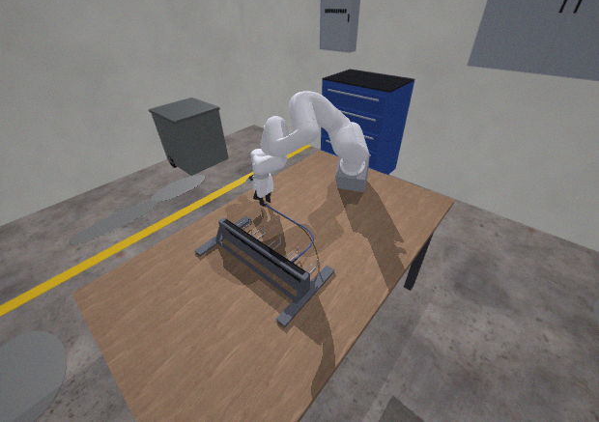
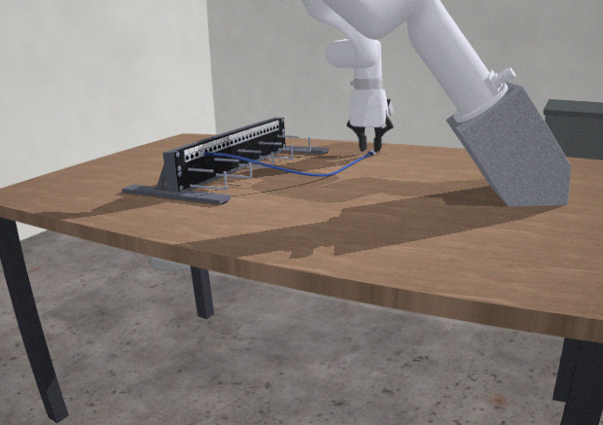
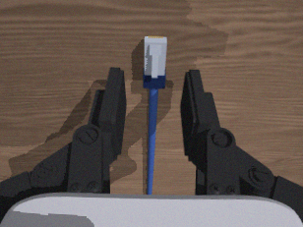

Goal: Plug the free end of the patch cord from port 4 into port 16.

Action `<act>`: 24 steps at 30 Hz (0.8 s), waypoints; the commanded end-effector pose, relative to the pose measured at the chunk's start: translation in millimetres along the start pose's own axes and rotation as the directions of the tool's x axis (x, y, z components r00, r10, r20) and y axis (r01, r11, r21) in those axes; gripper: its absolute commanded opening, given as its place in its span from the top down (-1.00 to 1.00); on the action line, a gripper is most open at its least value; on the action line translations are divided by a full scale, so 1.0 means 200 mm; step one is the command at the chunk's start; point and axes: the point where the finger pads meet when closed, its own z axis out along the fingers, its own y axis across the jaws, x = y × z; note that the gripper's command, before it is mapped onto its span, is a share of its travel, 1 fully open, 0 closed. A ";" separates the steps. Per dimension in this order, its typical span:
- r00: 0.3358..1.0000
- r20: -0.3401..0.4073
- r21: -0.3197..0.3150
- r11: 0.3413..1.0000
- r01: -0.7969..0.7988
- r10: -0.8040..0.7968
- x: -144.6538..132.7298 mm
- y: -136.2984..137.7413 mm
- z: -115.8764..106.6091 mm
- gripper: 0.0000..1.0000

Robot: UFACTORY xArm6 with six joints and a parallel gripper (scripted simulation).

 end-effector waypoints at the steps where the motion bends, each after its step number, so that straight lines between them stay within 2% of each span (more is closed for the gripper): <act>1: 1.000 -0.002 0.002 1.000 0.001 -0.001 0.00 0.00 0.00 0.25; 24: 1.000 -0.002 0.002 1.000 0.001 -0.001 0.00 0.00 0.02 0.25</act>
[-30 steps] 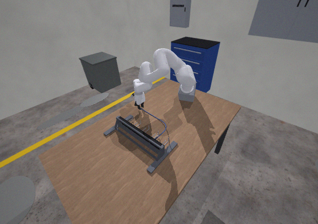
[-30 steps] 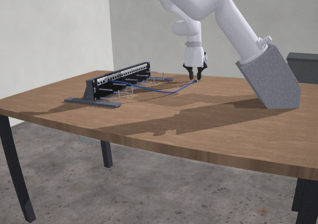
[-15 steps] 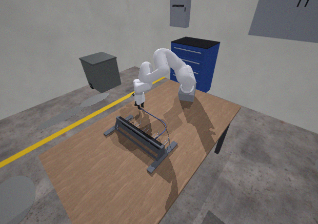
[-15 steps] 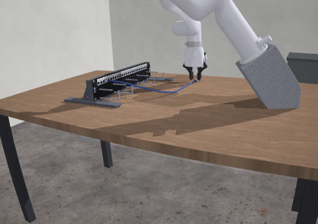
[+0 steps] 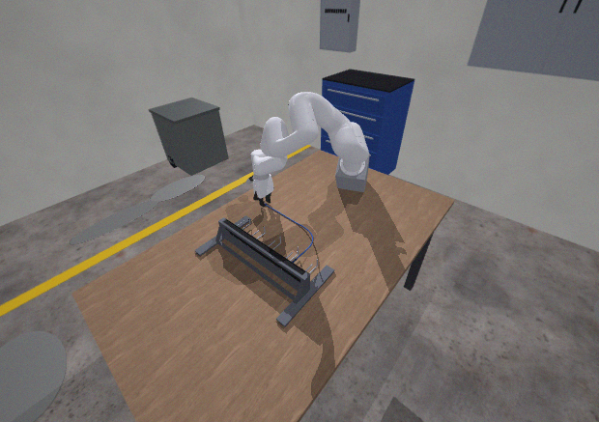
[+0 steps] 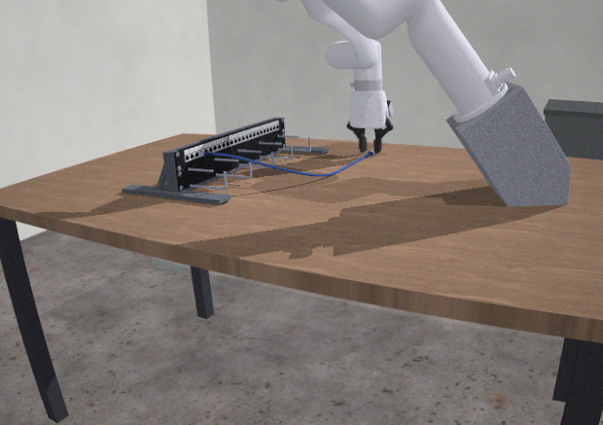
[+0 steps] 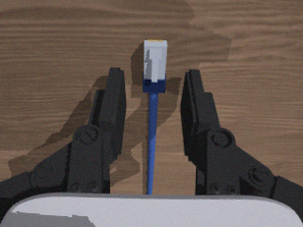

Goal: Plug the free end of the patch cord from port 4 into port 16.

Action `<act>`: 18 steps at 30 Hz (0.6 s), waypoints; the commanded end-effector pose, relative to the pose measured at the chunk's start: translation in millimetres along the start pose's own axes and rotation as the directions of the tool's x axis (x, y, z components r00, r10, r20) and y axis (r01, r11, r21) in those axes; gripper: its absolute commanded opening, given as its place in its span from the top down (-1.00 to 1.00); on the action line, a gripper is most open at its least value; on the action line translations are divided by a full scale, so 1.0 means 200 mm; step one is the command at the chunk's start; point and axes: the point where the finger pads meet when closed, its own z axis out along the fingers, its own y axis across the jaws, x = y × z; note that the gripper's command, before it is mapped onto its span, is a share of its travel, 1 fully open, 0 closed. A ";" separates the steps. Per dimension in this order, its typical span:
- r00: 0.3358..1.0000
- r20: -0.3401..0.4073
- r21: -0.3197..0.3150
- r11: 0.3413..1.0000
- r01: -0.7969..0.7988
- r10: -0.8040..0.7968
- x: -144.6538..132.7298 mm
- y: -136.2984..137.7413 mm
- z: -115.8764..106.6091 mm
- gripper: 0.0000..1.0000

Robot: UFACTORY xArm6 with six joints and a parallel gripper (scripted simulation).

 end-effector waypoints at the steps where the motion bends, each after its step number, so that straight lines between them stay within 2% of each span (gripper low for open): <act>1: 1.000 -0.002 0.002 1.000 0.001 -0.001 0.00 0.00 0.00 0.25; 18: 1.000 -0.002 0.002 1.000 0.001 -0.001 0.00 0.00 0.02 0.25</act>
